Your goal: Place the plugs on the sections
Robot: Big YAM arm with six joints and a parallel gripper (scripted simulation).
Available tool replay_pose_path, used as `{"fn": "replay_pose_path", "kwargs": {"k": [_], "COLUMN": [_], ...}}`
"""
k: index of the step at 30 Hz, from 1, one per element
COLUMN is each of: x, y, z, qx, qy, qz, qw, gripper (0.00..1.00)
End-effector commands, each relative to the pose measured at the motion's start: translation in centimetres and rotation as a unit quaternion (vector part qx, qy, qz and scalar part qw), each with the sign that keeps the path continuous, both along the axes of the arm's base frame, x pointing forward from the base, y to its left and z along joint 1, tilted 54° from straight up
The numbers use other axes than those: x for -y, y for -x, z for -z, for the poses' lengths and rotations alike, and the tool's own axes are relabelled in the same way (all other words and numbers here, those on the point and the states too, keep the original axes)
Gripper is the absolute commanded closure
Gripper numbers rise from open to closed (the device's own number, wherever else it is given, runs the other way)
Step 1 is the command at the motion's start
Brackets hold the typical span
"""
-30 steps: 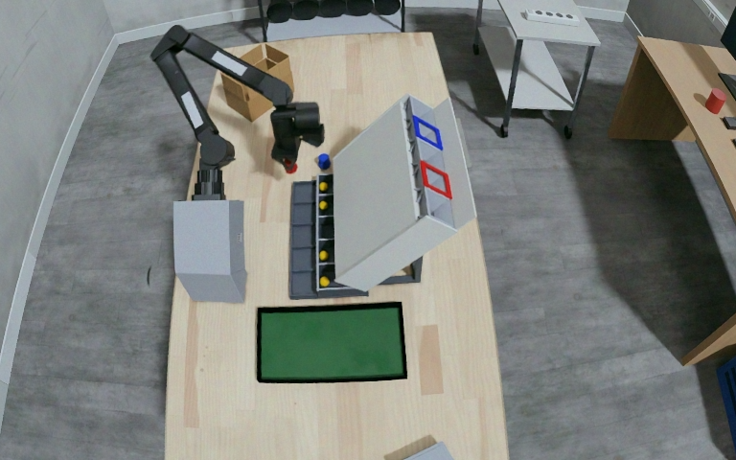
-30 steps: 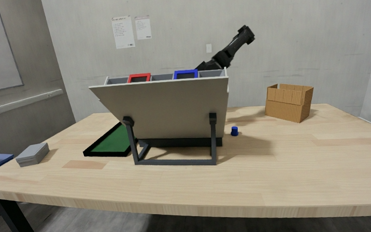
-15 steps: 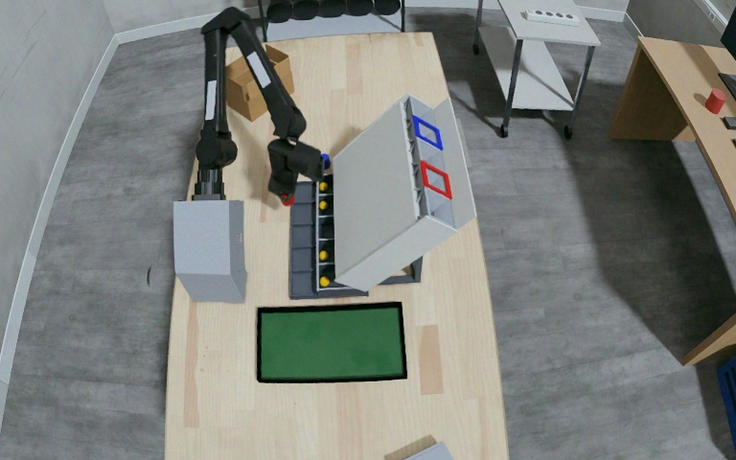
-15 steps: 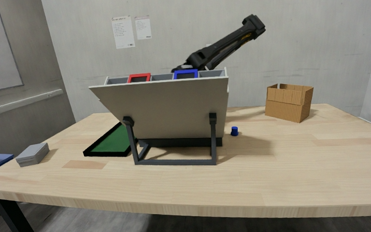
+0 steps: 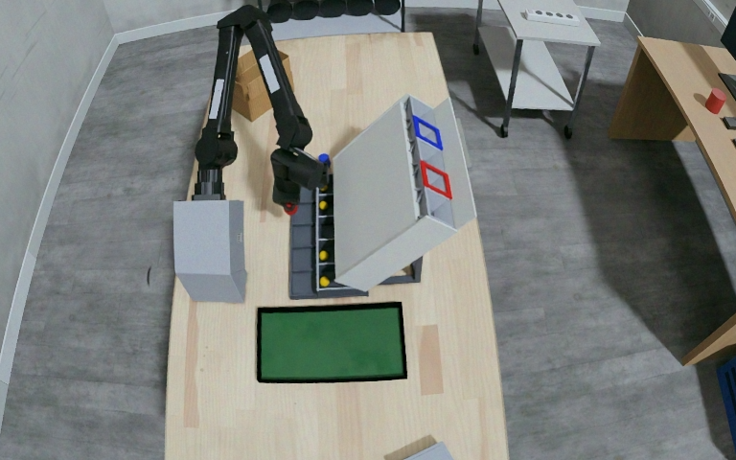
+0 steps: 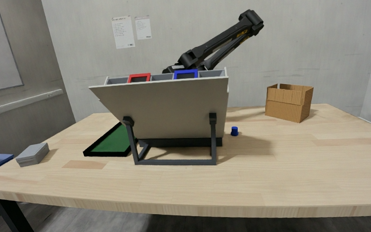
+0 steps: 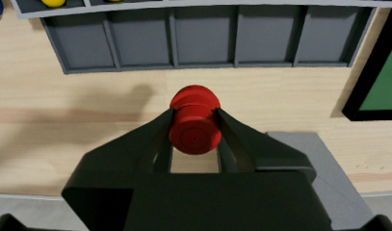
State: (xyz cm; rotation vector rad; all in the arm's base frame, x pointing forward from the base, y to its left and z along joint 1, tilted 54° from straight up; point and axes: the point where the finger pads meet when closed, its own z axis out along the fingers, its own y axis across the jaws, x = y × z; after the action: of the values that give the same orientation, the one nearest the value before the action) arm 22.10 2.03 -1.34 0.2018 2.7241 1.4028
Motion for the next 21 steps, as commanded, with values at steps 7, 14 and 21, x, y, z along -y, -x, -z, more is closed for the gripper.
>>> {"fn": "replay_pose_path", "kwargs": {"k": [7,14,21], "x": [1.77,1.83,1.89], "y": [-1.81,-1.77,-1.73], "z": [0.34,0.37,0.40], "qx": [0.026,0.016,0.008], "qy": [0.012,0.007,0.003], "qz": [0.002,0.002,0.002], "qw": [1.000,1.000,1.000], "gripper": [1.00,1.00,1.00]}}
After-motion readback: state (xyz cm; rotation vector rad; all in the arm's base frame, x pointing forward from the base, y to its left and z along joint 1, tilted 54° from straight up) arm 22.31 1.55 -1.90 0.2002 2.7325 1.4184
